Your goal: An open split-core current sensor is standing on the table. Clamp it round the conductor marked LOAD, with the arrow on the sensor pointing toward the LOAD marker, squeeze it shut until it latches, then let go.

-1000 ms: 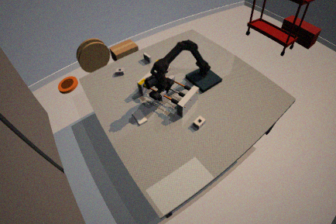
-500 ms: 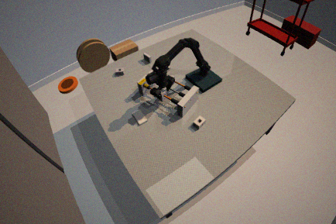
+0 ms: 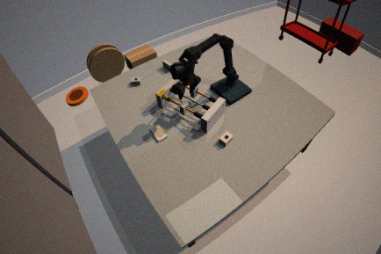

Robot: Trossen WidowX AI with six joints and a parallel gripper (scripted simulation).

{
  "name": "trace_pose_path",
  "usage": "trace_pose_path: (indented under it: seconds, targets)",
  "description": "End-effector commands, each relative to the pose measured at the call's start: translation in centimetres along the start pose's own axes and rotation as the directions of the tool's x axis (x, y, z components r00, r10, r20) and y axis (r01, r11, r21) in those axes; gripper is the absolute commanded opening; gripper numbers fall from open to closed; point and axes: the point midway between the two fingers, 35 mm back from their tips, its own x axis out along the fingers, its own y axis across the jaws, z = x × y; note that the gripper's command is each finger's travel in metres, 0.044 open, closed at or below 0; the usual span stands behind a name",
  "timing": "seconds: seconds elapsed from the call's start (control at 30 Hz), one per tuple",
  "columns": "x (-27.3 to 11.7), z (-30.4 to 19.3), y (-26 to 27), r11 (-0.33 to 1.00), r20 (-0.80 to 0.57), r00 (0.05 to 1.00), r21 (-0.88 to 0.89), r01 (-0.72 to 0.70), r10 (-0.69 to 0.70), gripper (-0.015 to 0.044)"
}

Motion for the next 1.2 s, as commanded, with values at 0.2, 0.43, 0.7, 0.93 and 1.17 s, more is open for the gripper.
trace_pose_path:
  seconds: [0.2, 0.43, 0.7, 0.93, 1.17]
  targets:
    - [-0.06, -0.04, 0.05, 1.000, -0.003, 1.000, -0.003, -0.004, 0.004, 0.0440]
    - [-0.06, -0.04, 0.05, 1.000, -0.003, 1.000, -0.003, -0.004, 0.004, 0.0440]
    - [-0.06, -0.04, 0.05, 1.000, -0.003, 1.000, -0.003, -0.004, 0.004, 0.0440]
    - [-0.06, -0.04, 0.05, 1.000, -0.003, 1.000, -0.003, -0.004, 0.004, 0.0440]
    - [0.08, 0.60, -0.44, 0.993, -0.035, 0.999, -0.113, -0.024, 0.021, 0.0440]
